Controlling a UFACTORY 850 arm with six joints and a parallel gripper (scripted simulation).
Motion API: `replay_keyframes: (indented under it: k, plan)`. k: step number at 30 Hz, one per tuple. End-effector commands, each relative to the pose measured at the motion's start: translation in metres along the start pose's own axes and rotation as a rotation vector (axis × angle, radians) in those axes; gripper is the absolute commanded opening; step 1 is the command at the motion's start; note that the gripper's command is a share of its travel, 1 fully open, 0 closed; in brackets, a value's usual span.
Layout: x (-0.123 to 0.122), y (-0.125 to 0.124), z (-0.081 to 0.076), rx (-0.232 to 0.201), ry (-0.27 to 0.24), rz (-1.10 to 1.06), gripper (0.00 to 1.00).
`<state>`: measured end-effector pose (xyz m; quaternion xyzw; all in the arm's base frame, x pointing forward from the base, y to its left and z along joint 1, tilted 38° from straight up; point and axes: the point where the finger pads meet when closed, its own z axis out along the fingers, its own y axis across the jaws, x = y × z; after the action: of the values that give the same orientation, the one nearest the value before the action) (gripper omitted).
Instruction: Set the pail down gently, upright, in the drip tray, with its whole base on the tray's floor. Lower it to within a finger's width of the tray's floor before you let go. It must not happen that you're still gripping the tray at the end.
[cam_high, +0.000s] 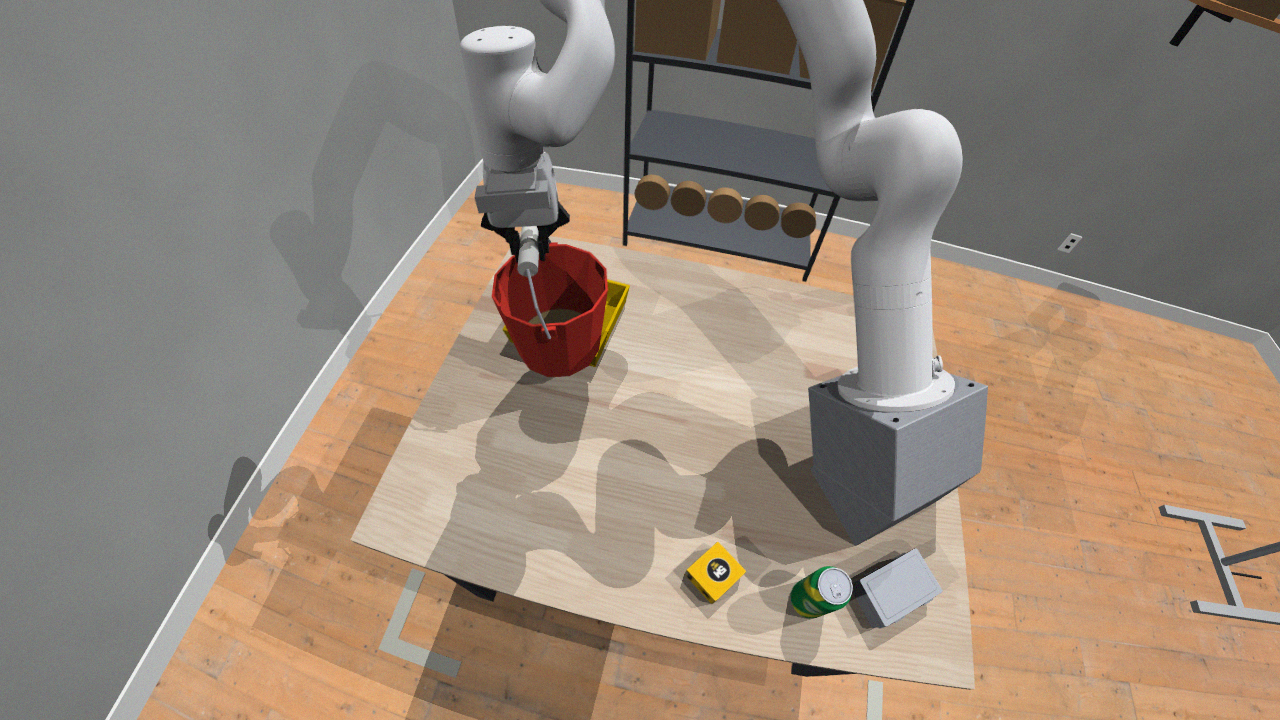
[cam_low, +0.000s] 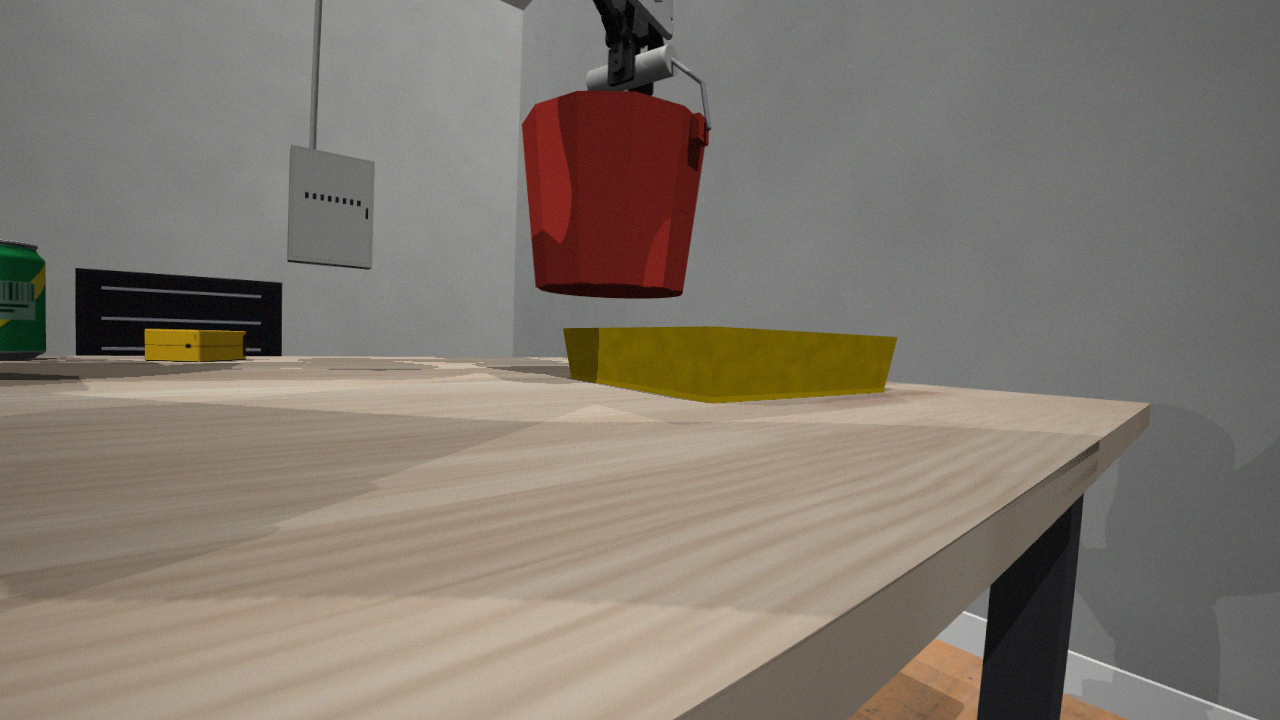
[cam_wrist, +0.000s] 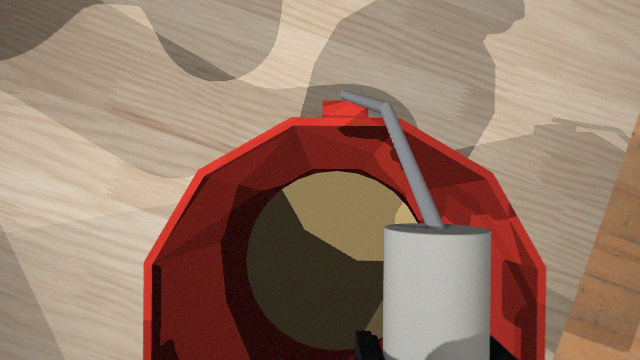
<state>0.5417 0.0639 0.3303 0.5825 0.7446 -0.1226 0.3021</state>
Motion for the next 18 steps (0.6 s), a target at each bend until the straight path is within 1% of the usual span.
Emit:
replay_keyframes:
  k: [1, 10, 12, 18]
  plan:
    - [-0.014, -0.001, -0.001, -0.001, 0.000, 0.001, 0.00]
    - [-0.040, -0.004, -0.001, -0.001, 0.000, 0.001, 0.00]
    - [-0.040, -0.004, -0.001, -0.001, 0.000, 0.001, 0.00]
    - [-0.056, -0.006, -0.001, -0.001, 0.000, 0.001, 0.00]
